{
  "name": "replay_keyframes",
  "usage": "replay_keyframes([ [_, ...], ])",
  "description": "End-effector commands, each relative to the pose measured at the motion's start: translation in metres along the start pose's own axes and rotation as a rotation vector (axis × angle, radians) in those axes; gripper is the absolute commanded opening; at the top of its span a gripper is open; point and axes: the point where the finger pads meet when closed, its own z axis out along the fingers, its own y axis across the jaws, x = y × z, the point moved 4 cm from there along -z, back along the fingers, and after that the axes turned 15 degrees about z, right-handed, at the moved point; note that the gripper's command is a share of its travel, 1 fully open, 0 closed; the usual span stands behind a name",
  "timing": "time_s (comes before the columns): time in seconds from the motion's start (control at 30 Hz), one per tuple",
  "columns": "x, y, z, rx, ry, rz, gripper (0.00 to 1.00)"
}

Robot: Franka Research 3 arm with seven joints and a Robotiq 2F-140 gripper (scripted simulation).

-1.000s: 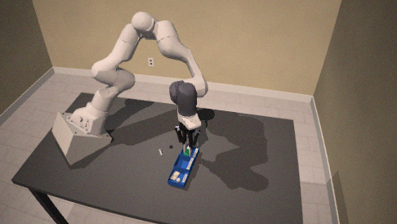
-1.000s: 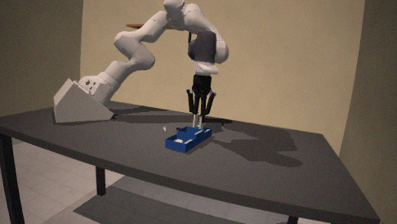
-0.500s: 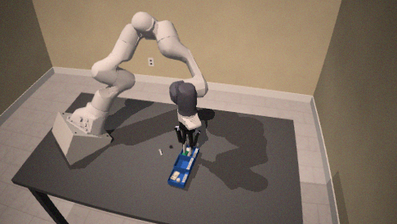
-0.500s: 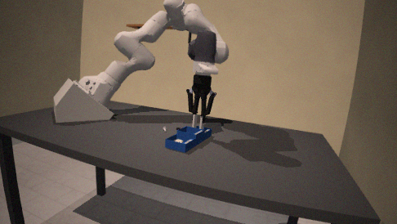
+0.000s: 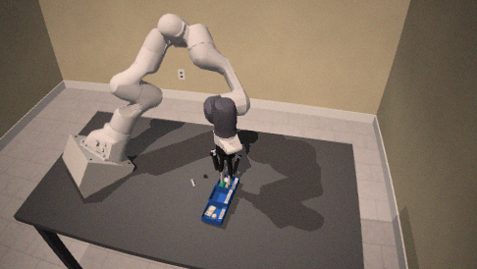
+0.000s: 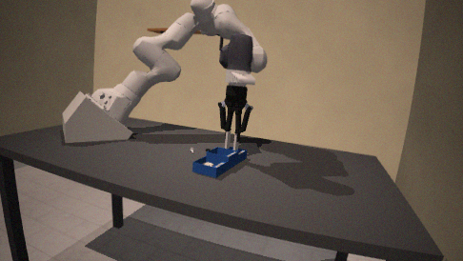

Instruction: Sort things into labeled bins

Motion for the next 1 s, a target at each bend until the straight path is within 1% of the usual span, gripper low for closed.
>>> replay_keyframes([
  [0.0, 0.0, 0.001, -0.004, -0.003, -0.002, 0.002, 0.18],
  [0.47, 0.0, 0.001, -0.023, -0.003, -0.002, 0.002, 0.18],
  [0.53, 0.0, 0.001, -0.023, -0.003, -0.002, 0.002, 0.18],
  [0.6, 0.0, 0.0, -0.033, -0.003, -0.002, 0.002, 0.18],
  [0.63, 0.0, 0.0, -0.034, -0.003, -0.002, 0.002, 0.18],
  [0.97, 0.0, 0.0, -0.034, -0.003, -0.002, 0.002, 0.18],
])
